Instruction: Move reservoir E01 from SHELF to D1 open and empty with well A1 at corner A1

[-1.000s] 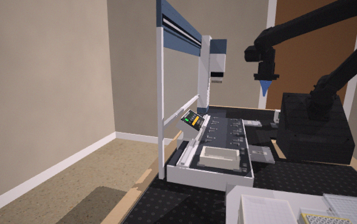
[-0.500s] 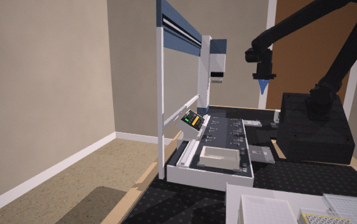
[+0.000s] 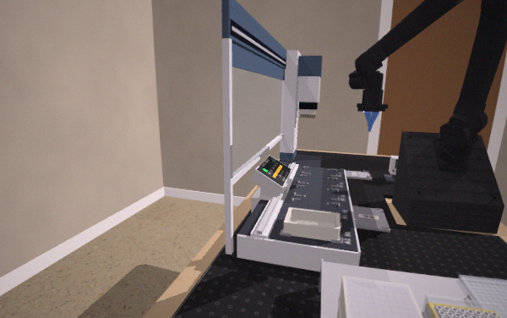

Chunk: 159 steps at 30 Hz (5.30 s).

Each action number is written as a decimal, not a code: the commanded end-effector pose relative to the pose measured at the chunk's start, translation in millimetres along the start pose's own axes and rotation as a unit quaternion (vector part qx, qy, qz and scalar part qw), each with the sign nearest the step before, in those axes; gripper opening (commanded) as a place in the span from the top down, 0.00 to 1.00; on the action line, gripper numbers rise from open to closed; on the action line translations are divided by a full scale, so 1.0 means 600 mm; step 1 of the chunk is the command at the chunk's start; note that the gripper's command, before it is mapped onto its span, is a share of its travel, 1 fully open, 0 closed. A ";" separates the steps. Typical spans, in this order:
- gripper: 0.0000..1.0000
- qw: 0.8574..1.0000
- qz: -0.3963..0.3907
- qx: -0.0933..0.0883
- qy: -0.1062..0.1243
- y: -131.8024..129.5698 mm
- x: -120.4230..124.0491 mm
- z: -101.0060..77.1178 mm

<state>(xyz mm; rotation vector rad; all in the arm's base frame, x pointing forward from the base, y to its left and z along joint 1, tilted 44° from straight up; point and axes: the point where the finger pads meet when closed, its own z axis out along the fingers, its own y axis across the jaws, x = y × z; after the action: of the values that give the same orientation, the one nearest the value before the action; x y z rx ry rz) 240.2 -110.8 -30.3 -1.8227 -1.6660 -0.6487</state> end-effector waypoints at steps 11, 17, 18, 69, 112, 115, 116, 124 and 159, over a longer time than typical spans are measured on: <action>1.00 0.999 -0.024 -0.027 -0.026 0.035 -0.128 -0.038; 1.00 0.999 -0.021 -0.023 -0.021 0.033 -0.159 -0.038; 1.00 0.999 -0.022 -0.023 -0.022 0.034 -0.168 -0.038; 1.00 1.000 -0.016 -0.014 -0.023 -0.228 -0.251 -0.021; 1.00 1.000 -0.012 -0.004 -0.012 -0.261 -0.254 0.081; 1.00 1.000 -0.012 -0.003 -0.008 -0.263 -0.248 0.093; 1.00 1.000 -0.012 -0.003 -0.008 -0.263 -0.248 0.096; 1.00 1.000 -0.012 -0.003 -0.008 -0.263 -0.248 0.113; 1.00 1.000 -0.012 -0.003 -0.007 -0.264 -0.247 0.200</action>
<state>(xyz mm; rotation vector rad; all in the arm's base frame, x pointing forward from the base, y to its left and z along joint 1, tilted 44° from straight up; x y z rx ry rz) 61.5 -126.4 -198.3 -1.8133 -1.6971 -0.6683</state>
